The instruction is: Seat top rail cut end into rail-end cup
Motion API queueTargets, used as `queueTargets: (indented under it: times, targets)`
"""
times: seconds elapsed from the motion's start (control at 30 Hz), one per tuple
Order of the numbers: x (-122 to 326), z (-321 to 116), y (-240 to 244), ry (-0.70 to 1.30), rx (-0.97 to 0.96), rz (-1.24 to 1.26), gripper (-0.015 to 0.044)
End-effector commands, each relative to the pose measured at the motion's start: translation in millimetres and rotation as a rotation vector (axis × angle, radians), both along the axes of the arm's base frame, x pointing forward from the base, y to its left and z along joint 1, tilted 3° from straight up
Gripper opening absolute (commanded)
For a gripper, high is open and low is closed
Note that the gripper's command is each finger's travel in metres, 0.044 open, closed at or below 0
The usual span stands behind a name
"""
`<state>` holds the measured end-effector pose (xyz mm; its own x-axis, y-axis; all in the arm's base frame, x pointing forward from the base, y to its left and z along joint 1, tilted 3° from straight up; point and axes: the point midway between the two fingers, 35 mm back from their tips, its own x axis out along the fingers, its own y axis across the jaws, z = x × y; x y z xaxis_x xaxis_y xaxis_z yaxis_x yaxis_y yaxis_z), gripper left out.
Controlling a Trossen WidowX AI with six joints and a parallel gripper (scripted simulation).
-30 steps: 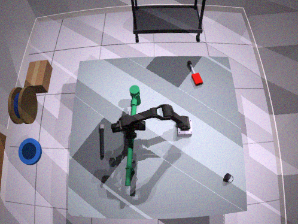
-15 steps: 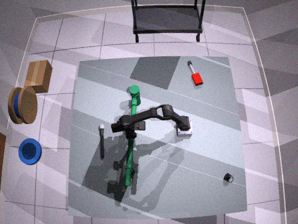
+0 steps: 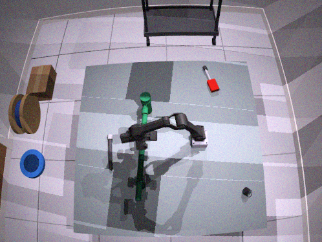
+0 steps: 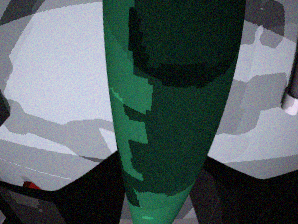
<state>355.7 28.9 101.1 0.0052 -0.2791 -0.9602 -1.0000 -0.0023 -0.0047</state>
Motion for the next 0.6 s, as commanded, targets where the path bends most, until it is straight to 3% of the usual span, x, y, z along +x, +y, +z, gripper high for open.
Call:
queueTargets:
  times: [0.0, 0.57]
  targets:
    - [0.1, 0.5, -0.8, 0.0, -0.002, 0.0, 0.0]
    - [0.3, 1.6, -3.1, 0.0, -0.006, 0.001, 0.0]
